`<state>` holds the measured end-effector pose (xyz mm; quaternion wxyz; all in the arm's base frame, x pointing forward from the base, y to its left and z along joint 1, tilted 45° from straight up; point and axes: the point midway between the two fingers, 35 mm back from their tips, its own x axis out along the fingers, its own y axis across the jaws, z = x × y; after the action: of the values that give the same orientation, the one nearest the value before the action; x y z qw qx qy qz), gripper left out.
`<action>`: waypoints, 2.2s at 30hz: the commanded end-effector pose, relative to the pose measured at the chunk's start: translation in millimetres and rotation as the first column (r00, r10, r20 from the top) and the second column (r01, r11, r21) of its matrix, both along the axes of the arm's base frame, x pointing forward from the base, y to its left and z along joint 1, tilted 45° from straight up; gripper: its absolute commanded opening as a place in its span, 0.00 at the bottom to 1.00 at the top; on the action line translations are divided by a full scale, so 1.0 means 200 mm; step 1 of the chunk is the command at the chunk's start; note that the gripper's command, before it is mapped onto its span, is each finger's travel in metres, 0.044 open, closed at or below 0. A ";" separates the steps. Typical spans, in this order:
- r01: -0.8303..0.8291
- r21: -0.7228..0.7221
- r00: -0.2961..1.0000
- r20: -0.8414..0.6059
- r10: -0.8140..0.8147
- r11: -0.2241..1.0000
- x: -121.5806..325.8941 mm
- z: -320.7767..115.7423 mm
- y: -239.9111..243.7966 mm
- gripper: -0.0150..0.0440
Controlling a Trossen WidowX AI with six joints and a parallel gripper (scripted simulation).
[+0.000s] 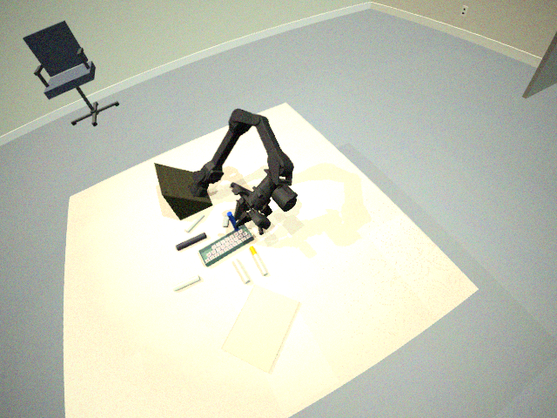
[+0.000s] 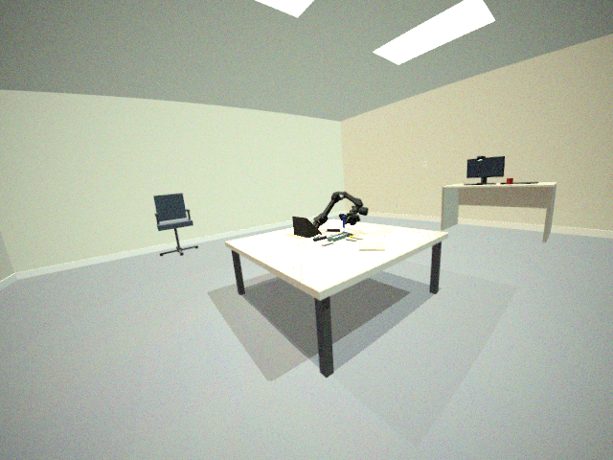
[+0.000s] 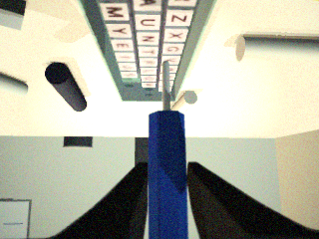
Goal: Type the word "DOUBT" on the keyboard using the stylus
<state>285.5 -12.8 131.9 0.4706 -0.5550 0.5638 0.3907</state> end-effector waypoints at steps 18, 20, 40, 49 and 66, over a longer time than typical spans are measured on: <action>-0.002 -0.002 1.000 0.002 0.002 1.000 -0.03 -0.13 0.01 0.39; -0.002 -0.002 1.000 0.002 0.002 1.000 -0.03 -0.14 0.01 0.39; -0.002 -0.002 1.000 0.002 0.002 1.000 -0.03 -0.18 0.05 0.39; -0.002 -0.002 1.000 0.002 0.002 1.000 -0.02 -0.19 0.07 0.39; -0.002 -0.002 1.000 0.002 0.002 1.000 -0.02 -0.18 0.05 0.39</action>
<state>280.9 0.8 93.2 0.4701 -0.5557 0.5628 0.3916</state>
